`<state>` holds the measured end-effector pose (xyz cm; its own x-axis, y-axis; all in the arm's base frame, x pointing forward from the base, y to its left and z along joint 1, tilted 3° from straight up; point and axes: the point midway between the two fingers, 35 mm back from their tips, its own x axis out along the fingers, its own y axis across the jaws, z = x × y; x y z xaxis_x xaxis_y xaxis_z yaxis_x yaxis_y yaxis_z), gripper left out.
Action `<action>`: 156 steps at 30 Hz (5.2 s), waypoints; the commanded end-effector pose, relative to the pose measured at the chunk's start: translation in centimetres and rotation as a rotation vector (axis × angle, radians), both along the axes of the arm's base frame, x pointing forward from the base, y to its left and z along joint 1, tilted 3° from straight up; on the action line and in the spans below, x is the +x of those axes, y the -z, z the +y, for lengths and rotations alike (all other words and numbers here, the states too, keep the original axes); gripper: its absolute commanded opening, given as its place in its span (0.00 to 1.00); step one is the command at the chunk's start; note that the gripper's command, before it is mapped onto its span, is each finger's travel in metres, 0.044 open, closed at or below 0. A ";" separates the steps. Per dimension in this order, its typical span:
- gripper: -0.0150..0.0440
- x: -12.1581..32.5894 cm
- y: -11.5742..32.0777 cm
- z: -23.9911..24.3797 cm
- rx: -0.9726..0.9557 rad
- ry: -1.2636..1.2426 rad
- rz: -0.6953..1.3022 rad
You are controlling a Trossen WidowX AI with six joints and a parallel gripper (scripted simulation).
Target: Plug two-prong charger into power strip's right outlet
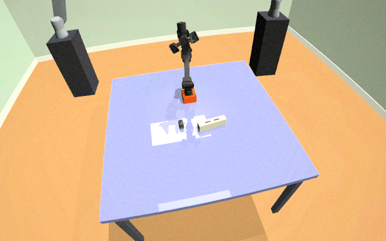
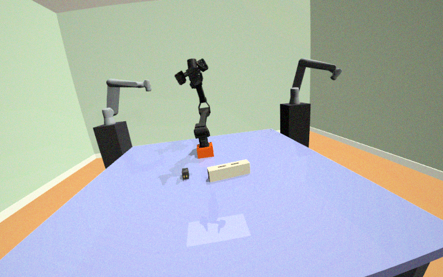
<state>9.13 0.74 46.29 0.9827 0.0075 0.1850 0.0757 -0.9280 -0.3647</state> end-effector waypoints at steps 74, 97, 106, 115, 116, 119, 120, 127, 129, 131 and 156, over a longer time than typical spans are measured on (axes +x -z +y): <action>1.00 20.7 23.7 -6.9 1.525 0.706 0.763; 1.00 21.2 32.8 -8.3 1.895 1.228 0.721; 1.00 20.5 36.4 -8.8 1.997 1.473 0.646; 1.00 19.4 39.7 -9.2 2.063 1.730 0.533; 1.00 19.2 40.1 -9.2 2.068 1.759 0.518; 1.00 19.0 40.6 -9.3 2.074 1.802 0.495; 1.00 19.0 40.6 -9.3 2.074 1.802 0.495; 1.00 19.1 41.0 -9.3 2.074 1.802 0.495; 1.00 19.1 41.4 -9.3 2.074 1.802 0.495; 1.00 19.1 41.9 -9.4 2.074 1.802 0.495; 1.00 19.4 45.5 -9.6 2.074 1.802 0.495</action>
